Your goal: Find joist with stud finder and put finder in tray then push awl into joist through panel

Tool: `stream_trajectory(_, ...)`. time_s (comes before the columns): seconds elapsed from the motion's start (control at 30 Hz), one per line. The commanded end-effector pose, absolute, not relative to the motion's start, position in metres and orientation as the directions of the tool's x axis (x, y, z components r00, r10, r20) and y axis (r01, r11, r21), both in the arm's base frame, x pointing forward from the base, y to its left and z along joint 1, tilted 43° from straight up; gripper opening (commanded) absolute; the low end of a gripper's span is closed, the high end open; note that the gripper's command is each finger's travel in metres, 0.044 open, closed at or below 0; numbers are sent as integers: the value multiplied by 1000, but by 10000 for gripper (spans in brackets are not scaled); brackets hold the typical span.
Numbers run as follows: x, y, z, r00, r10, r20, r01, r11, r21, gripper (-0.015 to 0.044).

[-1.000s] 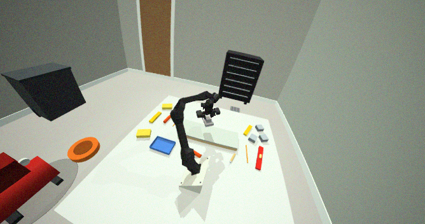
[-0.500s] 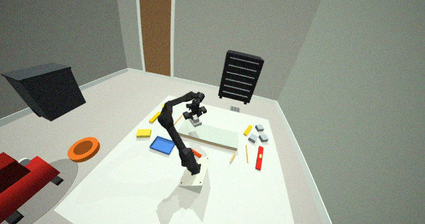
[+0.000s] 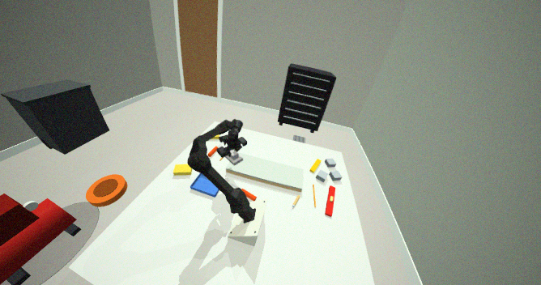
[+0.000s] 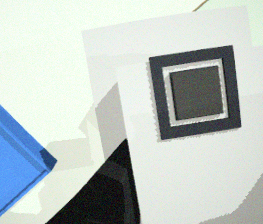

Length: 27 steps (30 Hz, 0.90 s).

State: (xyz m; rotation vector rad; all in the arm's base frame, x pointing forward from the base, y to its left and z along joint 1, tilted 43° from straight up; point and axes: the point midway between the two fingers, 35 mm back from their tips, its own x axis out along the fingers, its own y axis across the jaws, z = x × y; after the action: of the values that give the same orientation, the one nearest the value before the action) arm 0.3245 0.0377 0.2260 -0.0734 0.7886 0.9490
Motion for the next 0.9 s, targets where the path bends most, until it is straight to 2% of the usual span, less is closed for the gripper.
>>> stream_trajectory(0.0, 309, 55, 240, 333, 715, -615, -795, 563, 224, 0)
stream_trajectory(0.87, 187, 141, 277, 218, 829, -515, -968, 251, -6, 0)
